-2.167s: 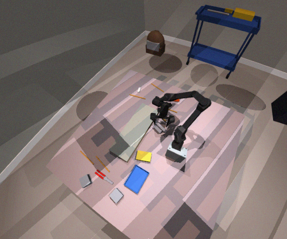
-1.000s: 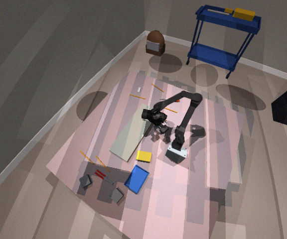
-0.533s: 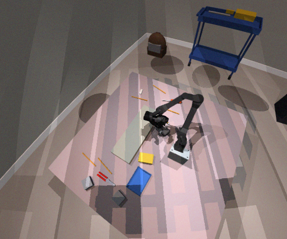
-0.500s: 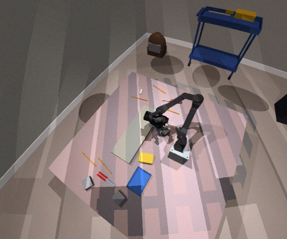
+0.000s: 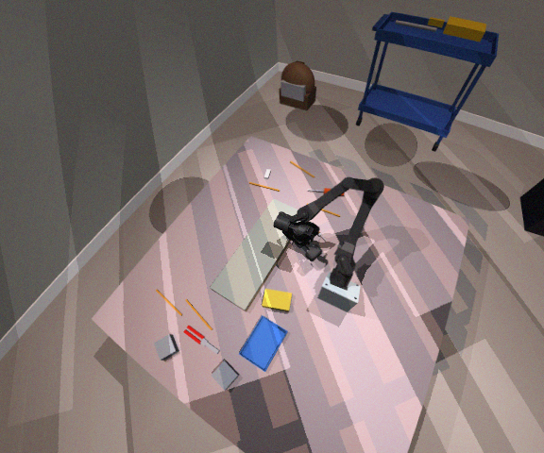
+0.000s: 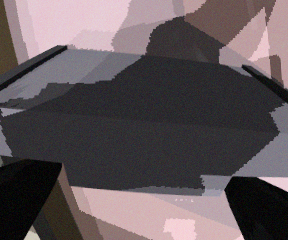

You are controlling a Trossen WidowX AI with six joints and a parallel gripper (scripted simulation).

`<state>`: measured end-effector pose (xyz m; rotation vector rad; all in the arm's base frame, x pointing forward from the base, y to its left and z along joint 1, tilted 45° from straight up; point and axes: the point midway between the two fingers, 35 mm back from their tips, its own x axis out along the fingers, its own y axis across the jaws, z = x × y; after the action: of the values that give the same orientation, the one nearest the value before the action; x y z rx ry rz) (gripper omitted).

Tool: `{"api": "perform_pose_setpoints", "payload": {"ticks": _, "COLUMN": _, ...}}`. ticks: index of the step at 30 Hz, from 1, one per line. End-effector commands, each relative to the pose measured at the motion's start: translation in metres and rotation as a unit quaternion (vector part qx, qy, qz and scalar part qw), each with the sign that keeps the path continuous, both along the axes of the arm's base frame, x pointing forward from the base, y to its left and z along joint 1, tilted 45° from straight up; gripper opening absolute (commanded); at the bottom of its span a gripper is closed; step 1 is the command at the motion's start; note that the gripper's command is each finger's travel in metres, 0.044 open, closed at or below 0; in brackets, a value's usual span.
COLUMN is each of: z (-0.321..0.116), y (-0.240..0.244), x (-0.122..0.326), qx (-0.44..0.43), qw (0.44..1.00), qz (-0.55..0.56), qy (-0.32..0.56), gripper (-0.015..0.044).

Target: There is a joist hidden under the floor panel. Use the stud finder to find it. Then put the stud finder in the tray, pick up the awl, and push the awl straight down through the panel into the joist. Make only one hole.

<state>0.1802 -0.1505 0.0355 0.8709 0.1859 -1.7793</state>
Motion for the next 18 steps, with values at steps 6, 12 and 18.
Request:
{"api": "perform_pose_setpoints", "payload": {"ticks": 6, "z": -0.0043, "y": -0.005, "x": -0.0032, "qx": -0.003, "qw": 1.0, "qz": 0.0, "qy": 0.005, "gripper": 0.0413}}
{"api": "perform_pose_setpoints", "payload": {"ticks": 12, "z": -0.0043, "y": -0.005, "x": -0.0032, "qx": -0.003, "qw": 1.0, "qz": 0.0, "qy": 0.005, "gripper": 0.0373}}
{"api": "perform_pose_setpoints", "payload": {"ticks": 18, "z": -0.0041, "y": -0.0048, "x": -0.0032, "qx": -0.003, "qw": 1.0, "qz": 0.0, "qy": 0.005, "gripper": 0.0314}}
